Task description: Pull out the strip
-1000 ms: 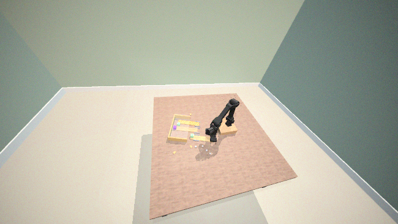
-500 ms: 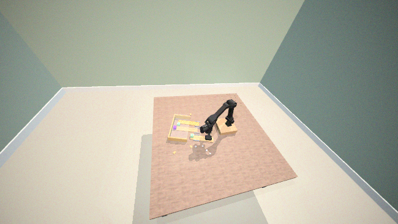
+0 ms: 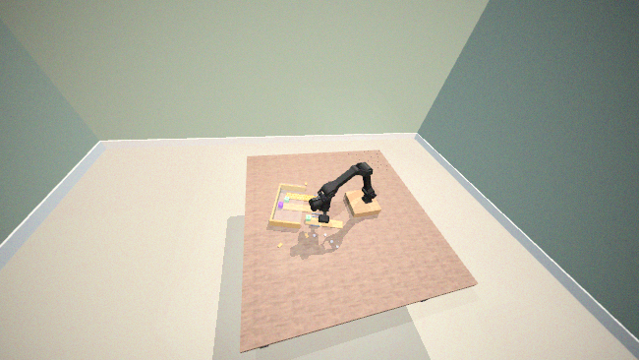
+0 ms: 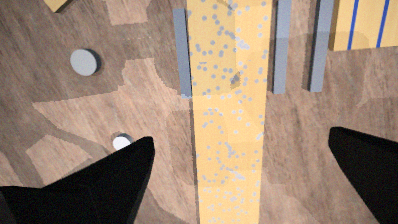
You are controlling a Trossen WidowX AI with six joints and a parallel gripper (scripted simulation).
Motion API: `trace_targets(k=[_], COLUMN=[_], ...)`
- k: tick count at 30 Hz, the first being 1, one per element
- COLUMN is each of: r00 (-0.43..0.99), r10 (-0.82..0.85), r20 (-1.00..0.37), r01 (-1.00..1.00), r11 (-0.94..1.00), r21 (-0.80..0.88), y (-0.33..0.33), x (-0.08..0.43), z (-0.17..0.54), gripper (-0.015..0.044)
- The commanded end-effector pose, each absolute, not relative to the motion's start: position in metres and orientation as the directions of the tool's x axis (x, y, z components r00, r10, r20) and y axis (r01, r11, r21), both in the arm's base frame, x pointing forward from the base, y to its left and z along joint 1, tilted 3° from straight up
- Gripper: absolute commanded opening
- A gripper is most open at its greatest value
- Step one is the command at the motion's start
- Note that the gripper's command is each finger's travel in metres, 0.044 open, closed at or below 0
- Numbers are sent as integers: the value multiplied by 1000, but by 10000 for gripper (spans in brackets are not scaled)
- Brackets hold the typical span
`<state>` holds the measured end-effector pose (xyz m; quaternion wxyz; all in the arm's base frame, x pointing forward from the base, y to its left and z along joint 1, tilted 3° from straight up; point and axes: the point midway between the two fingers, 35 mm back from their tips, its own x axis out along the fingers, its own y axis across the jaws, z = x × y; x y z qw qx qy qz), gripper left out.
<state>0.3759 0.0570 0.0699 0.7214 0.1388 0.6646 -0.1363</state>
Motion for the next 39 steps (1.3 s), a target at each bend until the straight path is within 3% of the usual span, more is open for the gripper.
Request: trace_targets(k=[1,18,25,39], r00=[72,77,77,77], r10=[-10,-12,-12,-12], r20=[-997,-997,-997,-997], r01=[376,376,376,376], r11=[926,926,926,926], r21=[18,18,18,18], y=[51,17,17,16], x=[389,453,454,457], z=[71,78,70,47], gripper=[440,440,256,250])
